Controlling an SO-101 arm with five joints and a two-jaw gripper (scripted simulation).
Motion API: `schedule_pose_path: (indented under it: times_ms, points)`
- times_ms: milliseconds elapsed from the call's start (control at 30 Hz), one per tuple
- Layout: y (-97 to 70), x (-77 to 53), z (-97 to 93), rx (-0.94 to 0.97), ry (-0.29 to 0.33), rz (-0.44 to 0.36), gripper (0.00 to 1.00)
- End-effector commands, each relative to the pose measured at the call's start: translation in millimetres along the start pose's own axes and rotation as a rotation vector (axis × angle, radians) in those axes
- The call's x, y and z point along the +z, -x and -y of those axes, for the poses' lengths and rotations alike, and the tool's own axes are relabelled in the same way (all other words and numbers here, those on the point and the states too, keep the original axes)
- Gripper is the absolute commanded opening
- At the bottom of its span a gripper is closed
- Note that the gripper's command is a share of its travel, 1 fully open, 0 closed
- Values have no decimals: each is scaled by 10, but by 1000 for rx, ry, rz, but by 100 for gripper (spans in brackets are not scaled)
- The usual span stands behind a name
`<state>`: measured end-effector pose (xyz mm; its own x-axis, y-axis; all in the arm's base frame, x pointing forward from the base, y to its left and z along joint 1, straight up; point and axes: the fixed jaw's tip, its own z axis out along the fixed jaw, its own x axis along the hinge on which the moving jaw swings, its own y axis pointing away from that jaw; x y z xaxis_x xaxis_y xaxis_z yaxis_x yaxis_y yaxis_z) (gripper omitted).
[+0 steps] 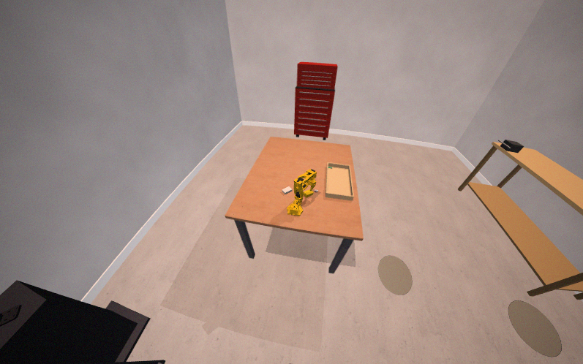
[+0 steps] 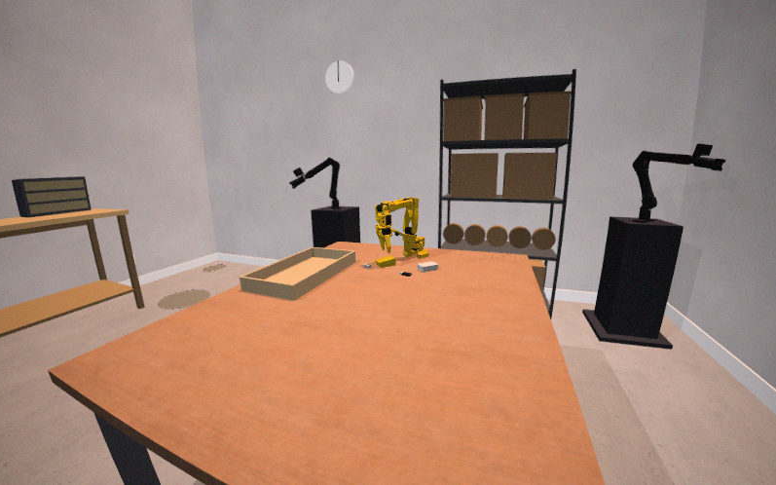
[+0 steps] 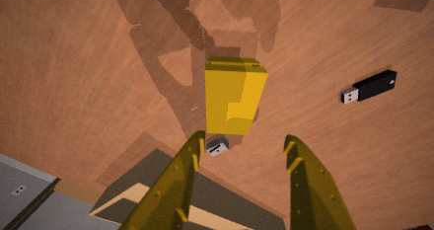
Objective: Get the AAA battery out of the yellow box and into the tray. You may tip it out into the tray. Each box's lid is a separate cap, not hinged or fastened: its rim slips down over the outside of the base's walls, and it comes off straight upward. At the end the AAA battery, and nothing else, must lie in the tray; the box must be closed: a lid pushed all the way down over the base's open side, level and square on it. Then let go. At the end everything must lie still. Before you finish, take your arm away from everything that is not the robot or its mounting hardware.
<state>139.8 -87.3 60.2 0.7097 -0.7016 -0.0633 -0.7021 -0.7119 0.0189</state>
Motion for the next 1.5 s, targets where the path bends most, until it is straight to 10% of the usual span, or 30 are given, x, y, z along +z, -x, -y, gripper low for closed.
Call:
schedule_pose_path:
  times_ms: [0, 1467]
  points:
    - [-61, -141, 1, 2, -19, -63, 31]
    - [-63, -159, -41, 2, -19, -63, 31]
